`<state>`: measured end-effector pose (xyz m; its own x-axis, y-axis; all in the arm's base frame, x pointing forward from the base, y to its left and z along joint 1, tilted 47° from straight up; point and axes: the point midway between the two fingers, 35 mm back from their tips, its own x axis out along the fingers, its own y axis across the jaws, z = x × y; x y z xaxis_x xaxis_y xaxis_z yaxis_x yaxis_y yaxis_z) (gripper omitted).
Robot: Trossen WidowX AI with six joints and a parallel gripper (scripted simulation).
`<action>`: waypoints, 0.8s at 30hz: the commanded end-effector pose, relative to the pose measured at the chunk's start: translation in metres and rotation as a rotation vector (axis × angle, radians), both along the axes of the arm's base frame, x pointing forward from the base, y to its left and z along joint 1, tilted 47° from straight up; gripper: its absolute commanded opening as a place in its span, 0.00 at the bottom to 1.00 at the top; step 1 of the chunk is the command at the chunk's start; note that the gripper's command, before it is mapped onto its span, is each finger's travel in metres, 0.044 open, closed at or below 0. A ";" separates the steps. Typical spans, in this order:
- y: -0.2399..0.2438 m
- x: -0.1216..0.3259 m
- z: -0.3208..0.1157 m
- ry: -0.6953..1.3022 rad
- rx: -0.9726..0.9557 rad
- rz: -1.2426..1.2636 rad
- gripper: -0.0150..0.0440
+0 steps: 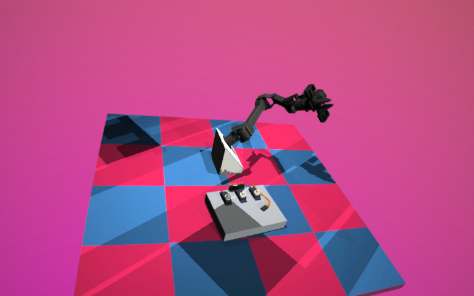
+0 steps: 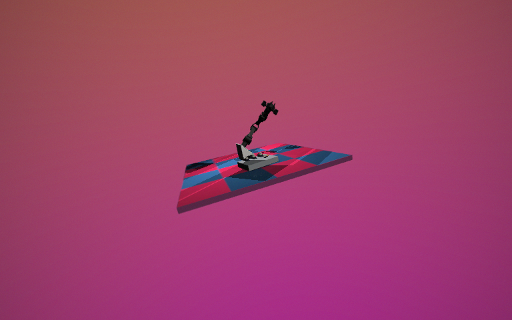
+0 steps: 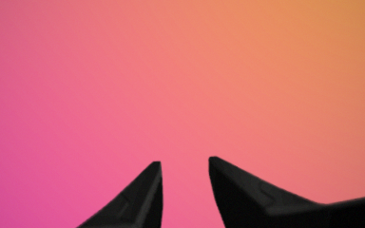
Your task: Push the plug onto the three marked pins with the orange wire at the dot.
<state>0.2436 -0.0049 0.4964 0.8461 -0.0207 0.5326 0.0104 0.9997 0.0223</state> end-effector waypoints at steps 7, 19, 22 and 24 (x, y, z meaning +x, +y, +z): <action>0.003 0.057 -0.111 0.337 -0.013 0.010 0.45; 0.020 0.098 -0.192 0.670 0.046 0.126 0.45; 0.027 0.108 -0.203 0.743 0.078 0.169 0.45; 0.031 0.113 -0.211 0.792 0.101 0.197 0.45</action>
